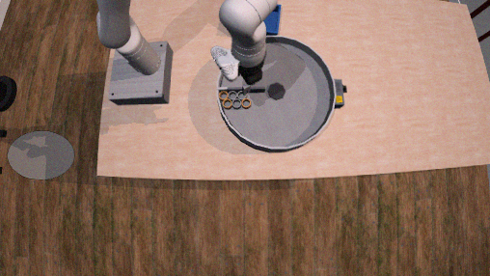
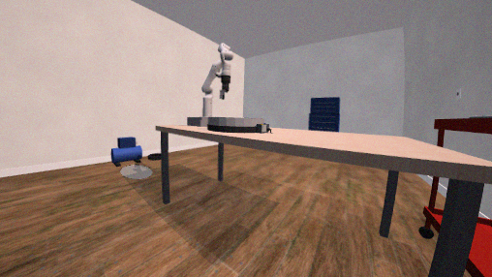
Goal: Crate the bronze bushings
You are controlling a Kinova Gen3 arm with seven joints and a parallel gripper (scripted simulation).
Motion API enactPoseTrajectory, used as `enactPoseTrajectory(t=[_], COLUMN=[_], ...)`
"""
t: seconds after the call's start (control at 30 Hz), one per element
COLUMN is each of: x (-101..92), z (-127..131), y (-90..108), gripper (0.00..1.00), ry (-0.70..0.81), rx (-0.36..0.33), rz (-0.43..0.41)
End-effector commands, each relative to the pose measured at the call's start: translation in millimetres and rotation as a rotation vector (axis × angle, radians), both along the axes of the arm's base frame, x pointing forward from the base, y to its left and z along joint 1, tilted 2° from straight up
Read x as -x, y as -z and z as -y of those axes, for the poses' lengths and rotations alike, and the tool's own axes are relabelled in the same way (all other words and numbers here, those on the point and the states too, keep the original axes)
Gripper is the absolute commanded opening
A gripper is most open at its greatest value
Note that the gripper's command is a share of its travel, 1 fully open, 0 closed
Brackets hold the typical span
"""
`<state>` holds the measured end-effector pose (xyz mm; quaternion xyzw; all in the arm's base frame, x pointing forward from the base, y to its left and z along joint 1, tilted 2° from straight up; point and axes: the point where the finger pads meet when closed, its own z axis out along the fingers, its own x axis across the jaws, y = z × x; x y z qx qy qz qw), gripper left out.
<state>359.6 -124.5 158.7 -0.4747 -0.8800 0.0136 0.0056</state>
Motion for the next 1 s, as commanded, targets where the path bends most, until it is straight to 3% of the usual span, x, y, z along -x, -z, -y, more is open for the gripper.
enactPoseTrajectory(t=[0.0, 0.4, 0.57, 0.97], x=[-0.4, -0.4, 1.4, 1.4], z=[0.1, 0.1, -18.6, -18.6], y=[-0.5, -0.5, 43.9, 43.9], gripper=[1.0, 1.0, 1.0, 1.0], ry=[0.0, 0.0, 0.003, 0.003], rx=[0.0, 0.0, 0.001, 0.001], rz=[0.002, 0.002, 0.0, 0.0])
